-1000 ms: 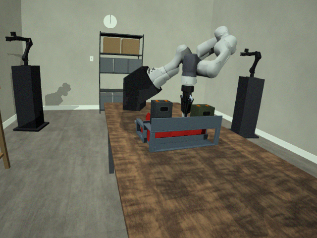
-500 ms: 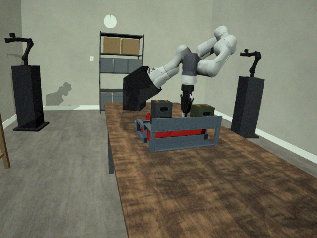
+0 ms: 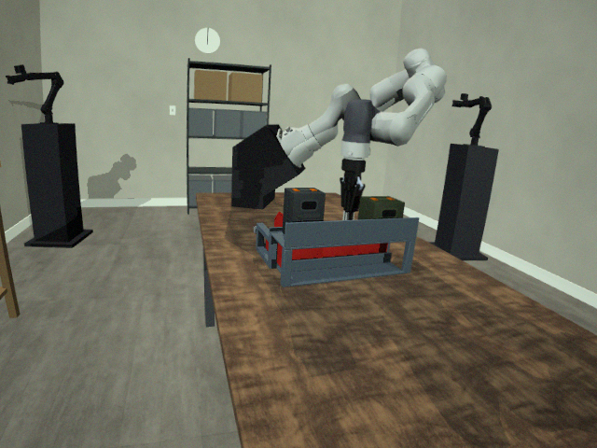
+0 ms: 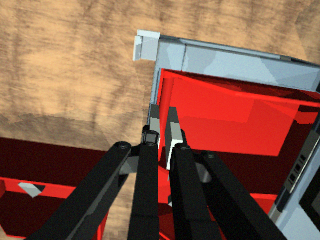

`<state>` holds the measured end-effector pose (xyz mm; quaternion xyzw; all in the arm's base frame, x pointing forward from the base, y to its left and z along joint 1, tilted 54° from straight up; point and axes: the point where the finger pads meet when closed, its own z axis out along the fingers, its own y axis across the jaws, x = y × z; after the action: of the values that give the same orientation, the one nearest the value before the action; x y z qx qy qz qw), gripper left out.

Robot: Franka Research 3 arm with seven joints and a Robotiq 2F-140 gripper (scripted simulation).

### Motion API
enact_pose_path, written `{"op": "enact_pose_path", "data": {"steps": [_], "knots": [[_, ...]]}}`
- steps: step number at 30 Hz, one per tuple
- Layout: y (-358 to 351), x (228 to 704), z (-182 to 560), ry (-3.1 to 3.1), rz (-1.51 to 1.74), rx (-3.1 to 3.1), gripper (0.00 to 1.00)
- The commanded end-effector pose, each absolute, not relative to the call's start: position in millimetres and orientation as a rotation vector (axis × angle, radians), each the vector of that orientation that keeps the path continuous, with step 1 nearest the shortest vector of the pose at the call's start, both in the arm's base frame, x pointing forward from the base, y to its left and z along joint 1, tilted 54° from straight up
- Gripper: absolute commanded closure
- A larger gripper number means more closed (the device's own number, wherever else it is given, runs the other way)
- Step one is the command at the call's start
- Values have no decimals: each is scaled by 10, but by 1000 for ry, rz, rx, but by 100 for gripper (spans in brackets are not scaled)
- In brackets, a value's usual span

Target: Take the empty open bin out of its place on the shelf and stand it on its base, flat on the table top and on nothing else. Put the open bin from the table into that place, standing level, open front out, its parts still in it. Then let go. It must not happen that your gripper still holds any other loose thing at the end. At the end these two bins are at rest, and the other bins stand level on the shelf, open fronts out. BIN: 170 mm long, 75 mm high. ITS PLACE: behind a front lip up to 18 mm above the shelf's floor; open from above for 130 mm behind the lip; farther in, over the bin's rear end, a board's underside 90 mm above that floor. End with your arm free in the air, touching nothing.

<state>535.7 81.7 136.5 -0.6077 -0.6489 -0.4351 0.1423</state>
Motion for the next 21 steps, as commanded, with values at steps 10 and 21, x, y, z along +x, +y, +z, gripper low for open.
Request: {"op": "enact_pose_path", "data": {"steps": [10, 21], "knots": [[760, 5353, 1397, -1868, -1258, -1762, 100], [745, 5346, 1408, -1868, -1258, -1762, 100]]}}
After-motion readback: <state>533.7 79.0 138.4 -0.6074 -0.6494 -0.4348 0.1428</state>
